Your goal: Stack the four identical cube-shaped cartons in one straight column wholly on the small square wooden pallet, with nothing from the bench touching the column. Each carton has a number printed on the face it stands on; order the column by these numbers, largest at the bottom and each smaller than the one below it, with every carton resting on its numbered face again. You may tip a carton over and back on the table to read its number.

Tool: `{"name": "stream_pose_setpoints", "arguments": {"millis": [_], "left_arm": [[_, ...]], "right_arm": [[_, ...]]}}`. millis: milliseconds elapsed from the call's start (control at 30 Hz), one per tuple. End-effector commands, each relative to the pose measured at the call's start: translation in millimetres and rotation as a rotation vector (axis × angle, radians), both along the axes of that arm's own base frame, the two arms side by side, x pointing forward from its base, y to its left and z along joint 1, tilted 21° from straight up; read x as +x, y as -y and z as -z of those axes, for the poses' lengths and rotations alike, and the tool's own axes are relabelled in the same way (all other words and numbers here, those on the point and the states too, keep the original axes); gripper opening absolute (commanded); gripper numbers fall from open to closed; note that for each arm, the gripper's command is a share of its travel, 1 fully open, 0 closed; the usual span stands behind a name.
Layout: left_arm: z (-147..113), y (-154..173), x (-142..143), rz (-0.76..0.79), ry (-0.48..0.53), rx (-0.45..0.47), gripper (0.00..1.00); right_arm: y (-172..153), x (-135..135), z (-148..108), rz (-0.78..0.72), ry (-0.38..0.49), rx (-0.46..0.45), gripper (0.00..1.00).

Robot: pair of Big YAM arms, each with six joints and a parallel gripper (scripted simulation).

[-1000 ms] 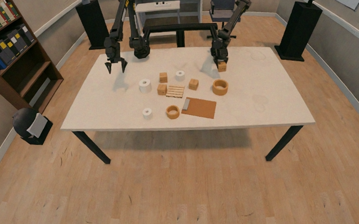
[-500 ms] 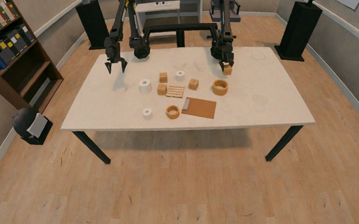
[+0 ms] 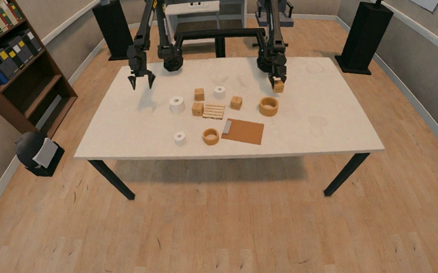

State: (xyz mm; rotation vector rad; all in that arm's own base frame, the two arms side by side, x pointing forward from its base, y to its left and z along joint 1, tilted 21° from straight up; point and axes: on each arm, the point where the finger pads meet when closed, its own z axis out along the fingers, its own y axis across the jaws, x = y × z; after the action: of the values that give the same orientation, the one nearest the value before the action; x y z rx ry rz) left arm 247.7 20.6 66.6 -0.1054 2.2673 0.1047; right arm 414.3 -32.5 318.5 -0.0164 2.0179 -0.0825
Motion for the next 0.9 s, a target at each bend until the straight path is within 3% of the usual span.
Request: {"name": "stream_pose_setpoints", "arguments": {"millis": [0, 100, 133, 233, 333, 367, 533, 600, 867], "left_arm": [[12.0, -2.5, 2.0, 0.006, -0.003, 0.013, 0.54], [14.5, -2.7, 2.7, 0.006, -0.003, 0.013, 0.54], [3.9, -3.2, 10.7, 0.006, 0.021, 0.014, 0.54], [23.0, -3.5, 4.6, 0.006, -0.004, 0.013, 0.54], [26.9, -3.9, 5.9, 0.006, -0.003, 0.013, 0.54], [16.3, -4.3, 14.2, 0.006, 0.020, 0.014, 0.54], [36.2, -4.6, 7.2, 0.006, -0.004, 0.013, 0.54], [26.4, -5.2, 16.7, 0.006, 0.019, 0.014, 0.54], [34.9, -4.7, 12.6, 0.006, 0.008, 0.012, 0.54]], "right_arm": [[-1.5, 3.7, -23.9, -0.013, 0.039, -0.016, 1.00], [-1.5, 3.7, -23.9, -0.013, 0.039, -0.016, 1.00], [-1.5, 3.7, -23.9, -0.013, 0.039, -0.016, 1.00], [-1.5, 3.7, -23.9, -0.013, 0.039, -0.016, 1.00], [-1.5, 3.7, -23.9, -0.013, 0.039, -0.016, 1.00], [-1.5, 3.7, -23.9, -0.013, 0.039, -0.016, 1.00], [-1.5, 3.7, -23.9, -0.013, 0.039, -0.016, 1.00], [-1.5, 3.7, -23.9, -0.013, 0.039, -0.016, 1.00], [-1.5, 3.7, -23.9, -0.013, 0.039, -0.016, 1.00]]}}
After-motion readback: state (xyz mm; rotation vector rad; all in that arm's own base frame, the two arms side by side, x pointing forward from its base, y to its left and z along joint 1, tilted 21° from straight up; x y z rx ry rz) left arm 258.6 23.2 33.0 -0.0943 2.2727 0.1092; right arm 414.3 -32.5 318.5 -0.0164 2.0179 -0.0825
